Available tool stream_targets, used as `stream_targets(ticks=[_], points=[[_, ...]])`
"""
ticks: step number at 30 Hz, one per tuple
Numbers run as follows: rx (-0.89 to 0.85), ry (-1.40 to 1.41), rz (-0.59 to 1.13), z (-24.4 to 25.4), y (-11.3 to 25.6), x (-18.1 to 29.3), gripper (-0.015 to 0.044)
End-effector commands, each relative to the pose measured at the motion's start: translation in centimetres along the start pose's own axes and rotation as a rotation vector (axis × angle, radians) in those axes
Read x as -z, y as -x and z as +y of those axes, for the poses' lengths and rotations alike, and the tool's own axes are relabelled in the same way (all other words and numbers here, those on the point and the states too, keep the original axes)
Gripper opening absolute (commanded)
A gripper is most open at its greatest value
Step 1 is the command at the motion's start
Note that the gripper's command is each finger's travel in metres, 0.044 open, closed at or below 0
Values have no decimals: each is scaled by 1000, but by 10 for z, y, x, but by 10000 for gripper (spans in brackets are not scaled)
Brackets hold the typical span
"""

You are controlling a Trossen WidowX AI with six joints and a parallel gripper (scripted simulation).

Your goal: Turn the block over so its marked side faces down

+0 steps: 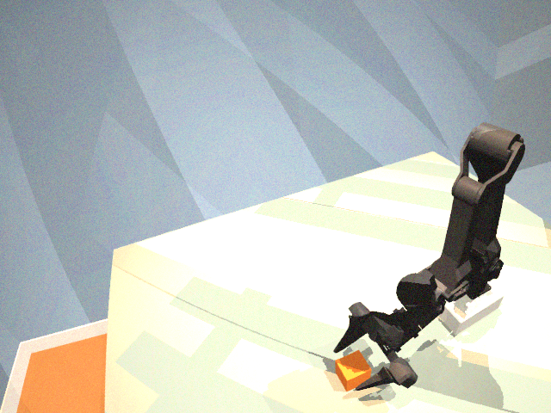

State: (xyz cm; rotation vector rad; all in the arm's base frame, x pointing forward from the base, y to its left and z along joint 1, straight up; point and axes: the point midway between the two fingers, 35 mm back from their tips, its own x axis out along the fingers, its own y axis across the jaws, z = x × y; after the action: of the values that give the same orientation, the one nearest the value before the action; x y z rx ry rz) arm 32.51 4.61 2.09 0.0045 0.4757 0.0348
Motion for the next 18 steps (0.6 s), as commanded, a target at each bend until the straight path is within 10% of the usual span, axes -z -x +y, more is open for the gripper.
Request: stream_targets(ticks=[1,18], points=[[5,0,-3,-1,0,-1,440],[4,3,82,1,-7,-6,440]])
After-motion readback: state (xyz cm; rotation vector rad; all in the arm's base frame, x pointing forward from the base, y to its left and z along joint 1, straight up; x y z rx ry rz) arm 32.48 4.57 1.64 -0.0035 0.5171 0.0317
